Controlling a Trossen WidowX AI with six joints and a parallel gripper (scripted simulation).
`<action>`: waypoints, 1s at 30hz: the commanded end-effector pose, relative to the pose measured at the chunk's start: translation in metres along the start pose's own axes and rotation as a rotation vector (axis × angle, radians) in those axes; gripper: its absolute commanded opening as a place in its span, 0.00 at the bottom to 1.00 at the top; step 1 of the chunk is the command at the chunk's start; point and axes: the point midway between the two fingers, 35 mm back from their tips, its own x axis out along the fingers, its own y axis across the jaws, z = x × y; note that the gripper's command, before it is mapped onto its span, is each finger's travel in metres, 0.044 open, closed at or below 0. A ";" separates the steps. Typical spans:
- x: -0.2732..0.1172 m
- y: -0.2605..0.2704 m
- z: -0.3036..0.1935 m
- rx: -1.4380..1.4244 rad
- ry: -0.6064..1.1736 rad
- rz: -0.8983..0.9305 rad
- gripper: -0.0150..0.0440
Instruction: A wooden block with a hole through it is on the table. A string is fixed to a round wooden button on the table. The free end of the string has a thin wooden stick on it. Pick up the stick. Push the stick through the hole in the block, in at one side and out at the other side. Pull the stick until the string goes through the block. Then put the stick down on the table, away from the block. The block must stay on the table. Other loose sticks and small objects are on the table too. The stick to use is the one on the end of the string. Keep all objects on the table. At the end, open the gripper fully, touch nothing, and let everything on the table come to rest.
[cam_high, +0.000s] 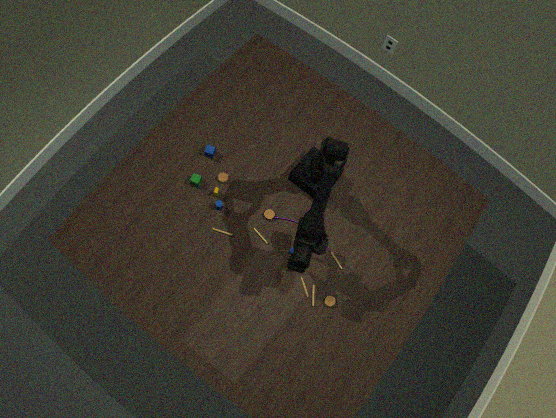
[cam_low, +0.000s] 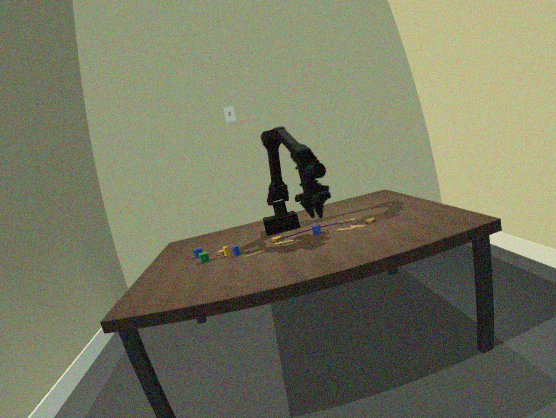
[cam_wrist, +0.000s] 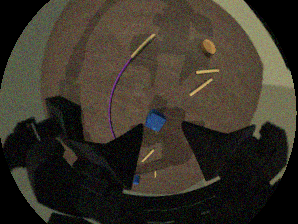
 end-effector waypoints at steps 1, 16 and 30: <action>0.000 0.000 0.000 0.000 0.000 0.000 0.67; 0.000 0.000 0.000 0.000 0.000 0.000 0.36; 0.000 0.000 0.000 0.000 0.000 0.000 0.25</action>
